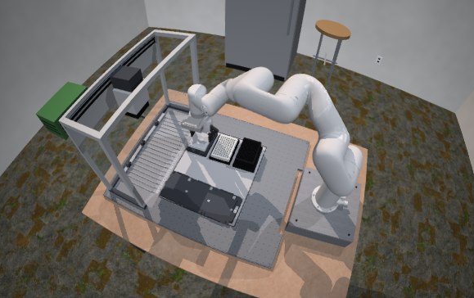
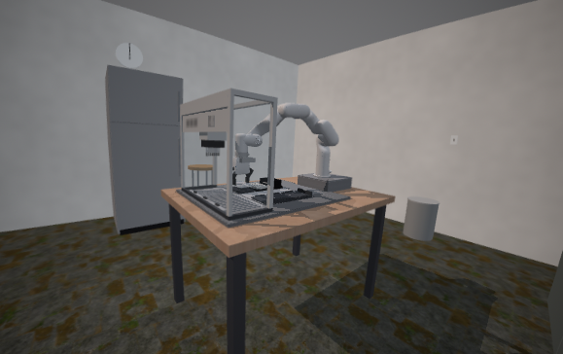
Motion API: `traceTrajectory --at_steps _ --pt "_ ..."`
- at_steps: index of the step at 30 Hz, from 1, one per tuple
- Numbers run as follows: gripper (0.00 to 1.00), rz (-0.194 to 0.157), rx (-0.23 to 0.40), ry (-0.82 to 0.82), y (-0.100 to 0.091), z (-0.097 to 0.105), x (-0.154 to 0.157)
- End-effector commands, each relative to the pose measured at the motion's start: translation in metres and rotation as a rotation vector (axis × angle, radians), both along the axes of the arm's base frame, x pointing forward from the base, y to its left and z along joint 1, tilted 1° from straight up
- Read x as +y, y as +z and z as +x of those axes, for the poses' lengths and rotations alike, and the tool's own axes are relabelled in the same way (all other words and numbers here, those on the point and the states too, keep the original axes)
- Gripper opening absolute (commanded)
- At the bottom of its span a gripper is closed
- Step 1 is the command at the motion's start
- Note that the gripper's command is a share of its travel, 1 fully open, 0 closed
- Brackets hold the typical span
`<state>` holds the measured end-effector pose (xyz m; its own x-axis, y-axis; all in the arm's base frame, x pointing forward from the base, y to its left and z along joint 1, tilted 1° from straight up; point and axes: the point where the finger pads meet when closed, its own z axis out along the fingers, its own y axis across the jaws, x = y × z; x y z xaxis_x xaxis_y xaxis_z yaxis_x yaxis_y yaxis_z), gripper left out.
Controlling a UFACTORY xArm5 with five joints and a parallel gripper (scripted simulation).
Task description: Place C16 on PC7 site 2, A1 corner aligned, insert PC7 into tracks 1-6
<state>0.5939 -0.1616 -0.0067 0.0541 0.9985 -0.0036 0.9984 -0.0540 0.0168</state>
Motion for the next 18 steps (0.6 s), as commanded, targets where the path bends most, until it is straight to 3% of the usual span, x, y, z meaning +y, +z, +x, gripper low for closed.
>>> traceTrajectory --at_steps 1,18 --pt "0.00 -0.001 -0.004 0.000 0.003 0.001 0.000" --pt "0.00 -0.001 -0.004 0.000 0.023 0.001 0.000"
